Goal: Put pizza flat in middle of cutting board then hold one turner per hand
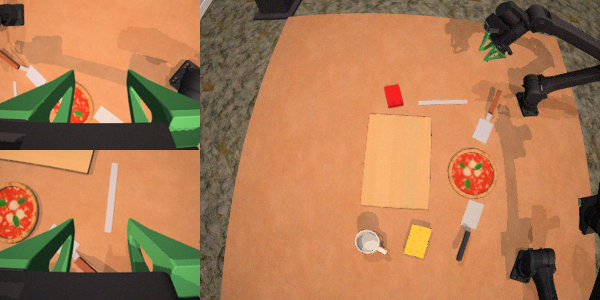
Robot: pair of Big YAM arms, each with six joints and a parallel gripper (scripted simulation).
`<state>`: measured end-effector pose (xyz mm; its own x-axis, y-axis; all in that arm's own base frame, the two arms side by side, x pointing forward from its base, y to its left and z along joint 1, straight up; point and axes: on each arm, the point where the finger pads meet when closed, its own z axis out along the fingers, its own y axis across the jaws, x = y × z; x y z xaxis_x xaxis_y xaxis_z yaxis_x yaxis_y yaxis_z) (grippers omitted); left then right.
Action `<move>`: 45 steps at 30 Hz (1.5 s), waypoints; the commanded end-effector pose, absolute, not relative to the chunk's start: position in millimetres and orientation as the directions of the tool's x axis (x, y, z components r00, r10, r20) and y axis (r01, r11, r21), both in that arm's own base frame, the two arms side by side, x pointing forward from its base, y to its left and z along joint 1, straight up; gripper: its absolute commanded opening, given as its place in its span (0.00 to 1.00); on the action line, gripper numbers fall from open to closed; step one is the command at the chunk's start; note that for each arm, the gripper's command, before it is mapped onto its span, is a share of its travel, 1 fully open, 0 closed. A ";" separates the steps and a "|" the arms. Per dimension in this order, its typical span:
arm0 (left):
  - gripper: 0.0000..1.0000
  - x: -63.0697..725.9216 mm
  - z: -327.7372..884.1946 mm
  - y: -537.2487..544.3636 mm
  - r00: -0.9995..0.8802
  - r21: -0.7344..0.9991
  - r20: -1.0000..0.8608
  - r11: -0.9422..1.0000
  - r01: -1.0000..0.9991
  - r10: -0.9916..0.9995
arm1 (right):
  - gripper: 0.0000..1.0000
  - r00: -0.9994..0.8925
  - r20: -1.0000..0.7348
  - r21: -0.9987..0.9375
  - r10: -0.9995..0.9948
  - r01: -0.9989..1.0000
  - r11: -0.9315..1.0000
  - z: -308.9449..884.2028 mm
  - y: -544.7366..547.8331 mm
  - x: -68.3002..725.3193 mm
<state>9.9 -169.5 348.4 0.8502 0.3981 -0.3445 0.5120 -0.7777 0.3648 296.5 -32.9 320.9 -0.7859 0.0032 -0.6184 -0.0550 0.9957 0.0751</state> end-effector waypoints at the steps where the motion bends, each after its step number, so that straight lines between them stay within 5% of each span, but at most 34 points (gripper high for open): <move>1: 0.48 24.1 345.5 -182.8 0.839 0.364 -0.335 -0.762 0.535 0.429 | 0.48 -0.769 -0.638 0.043 -0.051 -0.101 0.994 330.2 -28.7 303.3; 45: 0.48 231.4 199.7 -145.3 0.359 0.156 -0.131 -0.338 0.928 0.924 | 0.48 -0.771 -0.256 -0.073 -0.583 -0.586 0.807 179.3 16.0 258.1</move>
<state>222.6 -145.6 197.5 0.3583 0.9243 -0.1313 0.9303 -0.3416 0.1337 252.9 13.0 170.1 -0.8026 -0.5430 -0.2471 -0.5484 0.8346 -0.0527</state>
